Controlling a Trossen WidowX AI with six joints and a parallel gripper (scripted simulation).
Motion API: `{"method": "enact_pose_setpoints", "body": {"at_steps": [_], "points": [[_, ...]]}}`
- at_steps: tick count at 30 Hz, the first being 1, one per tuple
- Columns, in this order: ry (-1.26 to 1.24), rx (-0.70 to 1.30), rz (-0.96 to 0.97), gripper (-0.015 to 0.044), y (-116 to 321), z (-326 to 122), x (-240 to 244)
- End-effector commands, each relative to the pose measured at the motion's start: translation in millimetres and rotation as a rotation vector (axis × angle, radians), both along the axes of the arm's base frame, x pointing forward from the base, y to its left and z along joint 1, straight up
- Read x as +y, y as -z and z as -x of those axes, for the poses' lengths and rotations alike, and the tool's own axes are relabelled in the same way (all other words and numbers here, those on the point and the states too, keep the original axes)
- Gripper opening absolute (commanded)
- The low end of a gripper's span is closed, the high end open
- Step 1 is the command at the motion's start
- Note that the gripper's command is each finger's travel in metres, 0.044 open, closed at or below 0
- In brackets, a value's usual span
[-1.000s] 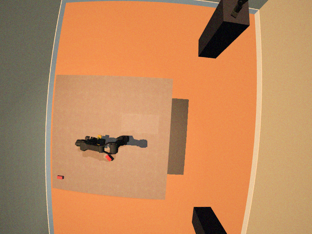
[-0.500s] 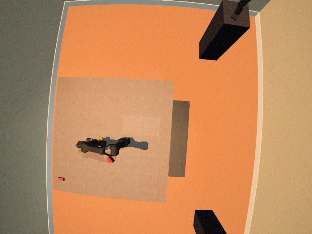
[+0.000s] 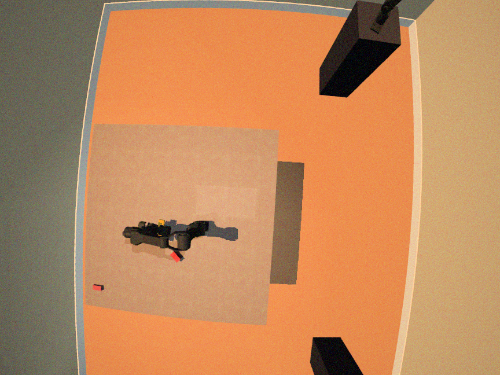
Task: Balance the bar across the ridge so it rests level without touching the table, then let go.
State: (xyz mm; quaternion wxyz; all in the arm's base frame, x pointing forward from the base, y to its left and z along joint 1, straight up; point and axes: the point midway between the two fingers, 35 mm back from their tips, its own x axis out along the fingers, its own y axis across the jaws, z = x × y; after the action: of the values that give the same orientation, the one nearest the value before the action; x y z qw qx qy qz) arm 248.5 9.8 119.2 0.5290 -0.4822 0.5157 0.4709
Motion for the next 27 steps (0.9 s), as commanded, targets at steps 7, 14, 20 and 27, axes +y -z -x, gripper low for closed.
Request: {"method": "enact_pose_setpoints", "body": {"at_steps": [7, 14, 20, 27], "points": [[0.002, 0.001, 0.0, 0.0, 1.8, 0.1, 0.1], [0.002, 0.001, 0.0, 0.0, 2.4, 0.2, 0.1], [0.002, 0.001, 0.0, 0.0, 2.9, 0.3, 0.1], [0.002, 0.001, 0.0, 0.0, 3.4, 0.3, 0.0]]}}
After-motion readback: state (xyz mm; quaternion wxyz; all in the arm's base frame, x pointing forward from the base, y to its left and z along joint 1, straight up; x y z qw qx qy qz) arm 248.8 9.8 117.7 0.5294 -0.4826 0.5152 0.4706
